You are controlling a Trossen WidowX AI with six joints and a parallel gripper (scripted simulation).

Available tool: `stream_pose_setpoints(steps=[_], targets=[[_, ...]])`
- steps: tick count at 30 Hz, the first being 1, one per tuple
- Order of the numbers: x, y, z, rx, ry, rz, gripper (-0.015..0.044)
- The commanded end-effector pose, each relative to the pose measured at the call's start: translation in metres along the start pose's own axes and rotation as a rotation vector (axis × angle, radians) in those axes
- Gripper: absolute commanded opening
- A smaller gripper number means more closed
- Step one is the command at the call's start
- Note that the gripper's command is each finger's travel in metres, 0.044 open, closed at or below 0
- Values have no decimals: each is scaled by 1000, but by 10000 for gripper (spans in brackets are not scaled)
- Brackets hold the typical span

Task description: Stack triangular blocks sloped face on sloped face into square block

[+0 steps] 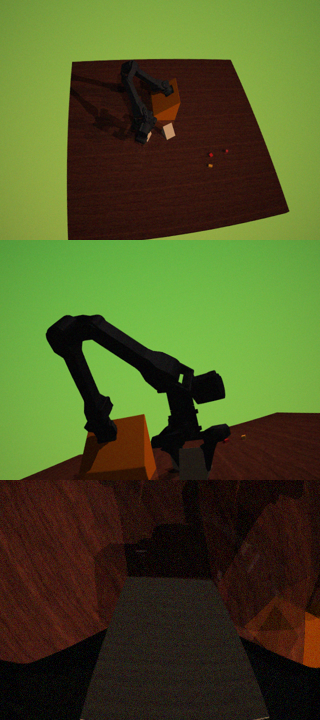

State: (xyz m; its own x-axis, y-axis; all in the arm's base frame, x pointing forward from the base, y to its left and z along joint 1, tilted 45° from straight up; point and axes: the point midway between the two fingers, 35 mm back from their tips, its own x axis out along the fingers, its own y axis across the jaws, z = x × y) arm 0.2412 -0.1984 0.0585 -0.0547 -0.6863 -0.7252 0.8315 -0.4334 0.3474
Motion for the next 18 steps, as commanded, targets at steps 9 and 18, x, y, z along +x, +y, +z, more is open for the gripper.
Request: stream_pose_setpoints(steps=[9,18], targets=[[-9,0,22,-2,321,11,0],[-10,0,38,-4,554,12,0]])
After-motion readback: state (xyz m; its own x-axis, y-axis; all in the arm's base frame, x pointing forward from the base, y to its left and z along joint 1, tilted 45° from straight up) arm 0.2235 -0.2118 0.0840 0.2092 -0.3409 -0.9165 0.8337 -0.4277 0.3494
